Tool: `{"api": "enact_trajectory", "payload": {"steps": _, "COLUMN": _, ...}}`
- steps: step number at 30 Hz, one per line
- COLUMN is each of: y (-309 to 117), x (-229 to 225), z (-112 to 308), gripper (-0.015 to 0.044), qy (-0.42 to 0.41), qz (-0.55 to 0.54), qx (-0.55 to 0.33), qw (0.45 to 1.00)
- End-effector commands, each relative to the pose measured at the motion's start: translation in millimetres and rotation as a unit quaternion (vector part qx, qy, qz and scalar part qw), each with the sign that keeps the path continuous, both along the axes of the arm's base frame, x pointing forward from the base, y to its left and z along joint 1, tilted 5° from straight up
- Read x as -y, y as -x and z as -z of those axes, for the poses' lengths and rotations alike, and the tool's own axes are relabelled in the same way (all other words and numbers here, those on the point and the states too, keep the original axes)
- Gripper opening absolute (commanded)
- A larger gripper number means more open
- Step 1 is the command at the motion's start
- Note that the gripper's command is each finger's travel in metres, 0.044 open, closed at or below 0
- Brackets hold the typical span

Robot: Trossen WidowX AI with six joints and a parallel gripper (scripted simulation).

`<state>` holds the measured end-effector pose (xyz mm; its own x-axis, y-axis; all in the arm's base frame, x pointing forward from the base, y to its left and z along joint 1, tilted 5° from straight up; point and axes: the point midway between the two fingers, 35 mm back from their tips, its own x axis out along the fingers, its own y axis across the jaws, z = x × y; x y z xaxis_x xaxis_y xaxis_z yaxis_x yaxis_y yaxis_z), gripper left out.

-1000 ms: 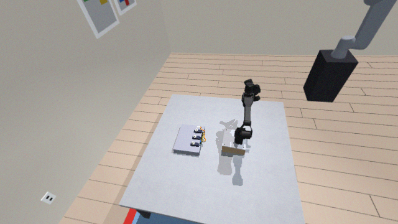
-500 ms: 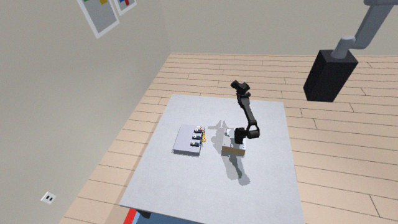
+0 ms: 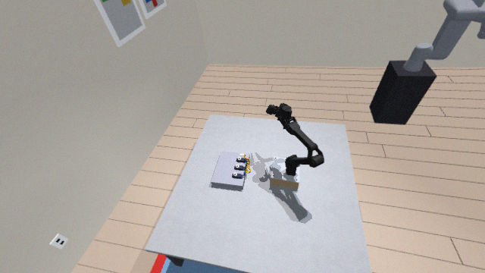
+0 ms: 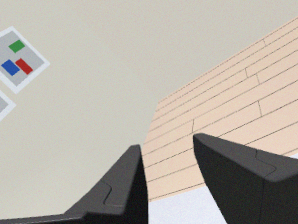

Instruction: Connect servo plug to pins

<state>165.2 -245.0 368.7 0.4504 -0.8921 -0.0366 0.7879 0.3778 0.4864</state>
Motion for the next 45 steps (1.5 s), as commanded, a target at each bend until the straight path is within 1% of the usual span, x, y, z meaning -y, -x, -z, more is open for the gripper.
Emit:
{"api": "enact_trajectory", "payload": {"steps": 1, "y": -26.4, "x": -15.5, "z": 6.9, "gripper": 0.0115, "qy": 0.014, "qz": -0.059, "qx": -0.021, "qw": 0.998}}
{"api": "enact_trajectory", "payload": {"steps": 8, "y": -69.4, "x": -52.1, "z": 13.6, "gripper": 0.0115, "qy": 0.051, "qz": -0.163, "qx": -0.051, "qw": 0.984}}
{"api": "enact_trajectory", "payload": {"steps": 16, "y": -109.9, "x": -105.6, "z": 21.9, "gripper": 0.0115, "qy": 0.104, "qz": -0.281, "qx": -0.077, "qw": 0.951}}
{"api": "enact_trajectory", "payload": {"steps": 24, "y": -137.2, "x": -168.3, "z": 30.2, "gripper": 0.0115, "qy": 0.165, "qz": -0.392, "qx": -0.091, "qw": 0.900}}
{"api": "enact_trajectory", "payload": {"steps": 33, "y": -149.7, "x": -244.5, "z": 39.9, "gripper": 0.0115, "qy": 0.239, "qz": -0.503, "qx": -0.091, "qw": 0.825}}
{"api": "enact_trajectory", "payload": {"steps": 37, "y": -158.9, "x": -241.1, "z": 46.7, "gripper": 0.0115, "qy": 0.231, "qz": -0.504, "qx": -0.118, "qw": 0.824}}
{"api": "enact_trajectory", "payload": {"steps": 45, "y": -197.8, "x": -222.2, "z": 84.3, "gripper": 0.0115, "qy": 0.187, "qz": -0.506, "qx": -0.242, "qw": 0.807}}
